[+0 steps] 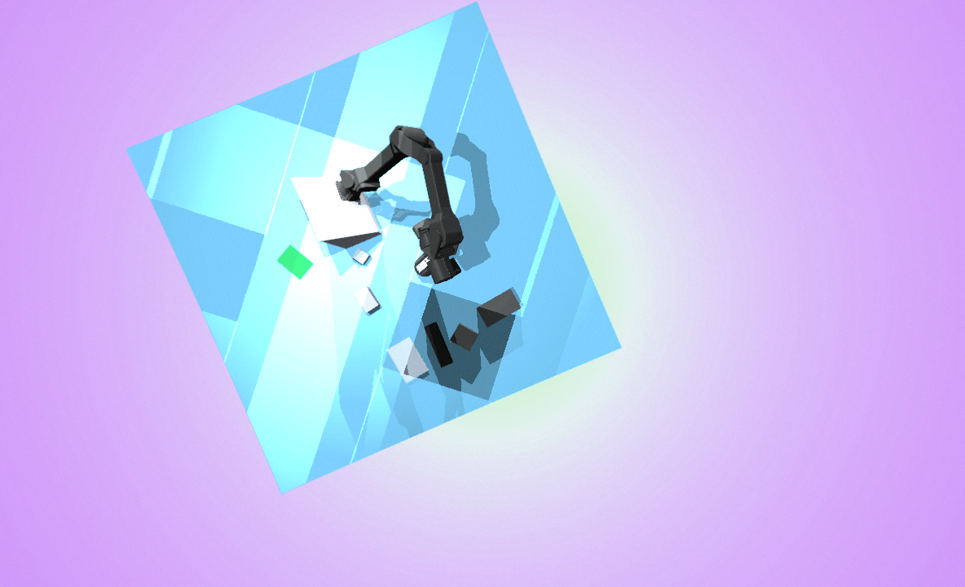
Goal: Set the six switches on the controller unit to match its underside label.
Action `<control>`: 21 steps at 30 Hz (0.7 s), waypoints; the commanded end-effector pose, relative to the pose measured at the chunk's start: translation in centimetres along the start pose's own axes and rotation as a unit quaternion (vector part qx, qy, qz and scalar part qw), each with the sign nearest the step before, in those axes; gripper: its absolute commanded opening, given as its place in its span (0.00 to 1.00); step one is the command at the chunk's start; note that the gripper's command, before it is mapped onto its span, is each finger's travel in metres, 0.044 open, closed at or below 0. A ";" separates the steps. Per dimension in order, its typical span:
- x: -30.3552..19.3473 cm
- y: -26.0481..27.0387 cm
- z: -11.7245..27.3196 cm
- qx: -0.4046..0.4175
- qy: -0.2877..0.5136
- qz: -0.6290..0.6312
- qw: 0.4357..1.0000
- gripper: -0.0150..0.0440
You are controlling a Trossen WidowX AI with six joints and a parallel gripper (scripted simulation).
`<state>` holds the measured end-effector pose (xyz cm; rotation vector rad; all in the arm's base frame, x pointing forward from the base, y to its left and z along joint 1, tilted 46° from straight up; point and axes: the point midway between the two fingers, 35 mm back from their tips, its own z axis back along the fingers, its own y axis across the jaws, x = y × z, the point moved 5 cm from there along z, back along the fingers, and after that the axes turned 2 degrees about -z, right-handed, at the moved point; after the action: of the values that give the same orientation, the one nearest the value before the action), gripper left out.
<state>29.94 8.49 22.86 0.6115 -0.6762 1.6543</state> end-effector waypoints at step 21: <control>1.3 0.1 -1.6 0.005 0.001 -0.004 1.000 0.83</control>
<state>29.65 10.24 23.04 0.6170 -0.6798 1.6565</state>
